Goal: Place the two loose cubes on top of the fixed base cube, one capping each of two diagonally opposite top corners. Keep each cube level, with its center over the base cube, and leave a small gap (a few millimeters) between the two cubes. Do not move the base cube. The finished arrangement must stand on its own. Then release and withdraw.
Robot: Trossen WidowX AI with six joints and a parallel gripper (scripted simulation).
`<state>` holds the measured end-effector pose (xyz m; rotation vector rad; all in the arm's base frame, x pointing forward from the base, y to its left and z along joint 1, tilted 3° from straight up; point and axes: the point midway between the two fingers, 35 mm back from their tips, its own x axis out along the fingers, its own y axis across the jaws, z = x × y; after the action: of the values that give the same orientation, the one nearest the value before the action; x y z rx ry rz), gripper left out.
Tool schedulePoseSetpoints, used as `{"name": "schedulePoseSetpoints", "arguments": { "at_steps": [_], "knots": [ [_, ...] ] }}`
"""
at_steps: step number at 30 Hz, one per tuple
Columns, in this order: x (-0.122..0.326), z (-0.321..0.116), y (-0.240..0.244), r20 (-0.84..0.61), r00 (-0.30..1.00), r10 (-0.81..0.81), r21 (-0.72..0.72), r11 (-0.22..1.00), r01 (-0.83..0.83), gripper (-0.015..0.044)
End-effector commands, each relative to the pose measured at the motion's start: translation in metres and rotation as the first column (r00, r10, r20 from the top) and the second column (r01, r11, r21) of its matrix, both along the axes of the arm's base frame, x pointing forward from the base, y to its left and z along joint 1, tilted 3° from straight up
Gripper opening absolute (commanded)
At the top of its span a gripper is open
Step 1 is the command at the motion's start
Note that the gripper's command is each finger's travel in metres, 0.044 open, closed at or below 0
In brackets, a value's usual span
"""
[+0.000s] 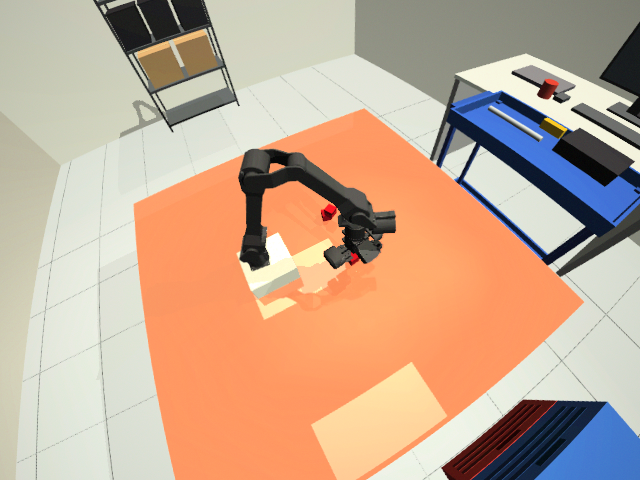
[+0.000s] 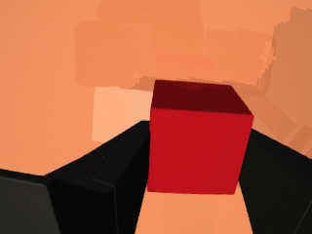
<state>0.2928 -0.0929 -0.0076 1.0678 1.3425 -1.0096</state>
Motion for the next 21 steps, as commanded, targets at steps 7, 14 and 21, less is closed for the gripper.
{"name": "schedulePoseSetpoints", "arguments": {
  "at_steps": [7, 14, 21],
  "knots": [
    [0.005, 0.032, -0.003, 0.01, 1.0, -0.002, -0.005, 1.0, 0.002, 0.0105],
    [0.005, 0.055, -0.004, 0.01, 1.0, -0.002, -0.005, 1.0, 0.002, 0.0105],
    [0.003, 0.077, -0.004, 0.01, 1.0, -0.002, -0.005, 1.0, 0.002, 0.0105]
  ]
}}
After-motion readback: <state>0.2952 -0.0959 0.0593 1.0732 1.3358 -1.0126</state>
